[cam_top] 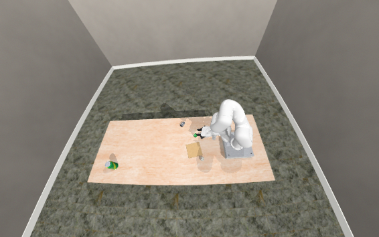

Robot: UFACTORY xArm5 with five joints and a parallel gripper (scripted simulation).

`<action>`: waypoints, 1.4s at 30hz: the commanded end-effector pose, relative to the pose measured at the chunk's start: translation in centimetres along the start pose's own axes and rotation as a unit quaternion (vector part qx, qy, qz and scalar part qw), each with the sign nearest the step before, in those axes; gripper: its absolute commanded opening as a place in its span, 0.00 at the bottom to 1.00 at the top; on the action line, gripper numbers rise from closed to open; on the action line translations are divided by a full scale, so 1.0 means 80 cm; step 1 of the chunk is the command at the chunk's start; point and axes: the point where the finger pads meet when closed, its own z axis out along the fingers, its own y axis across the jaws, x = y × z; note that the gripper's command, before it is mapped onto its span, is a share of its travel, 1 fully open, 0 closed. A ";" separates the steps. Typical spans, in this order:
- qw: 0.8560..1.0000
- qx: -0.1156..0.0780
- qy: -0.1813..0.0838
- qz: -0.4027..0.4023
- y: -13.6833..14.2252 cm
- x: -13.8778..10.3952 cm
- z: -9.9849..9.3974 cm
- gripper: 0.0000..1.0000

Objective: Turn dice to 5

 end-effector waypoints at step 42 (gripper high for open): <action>0.926 0.000 0.378 -0.001 0.000 -0.046 0.027 0.47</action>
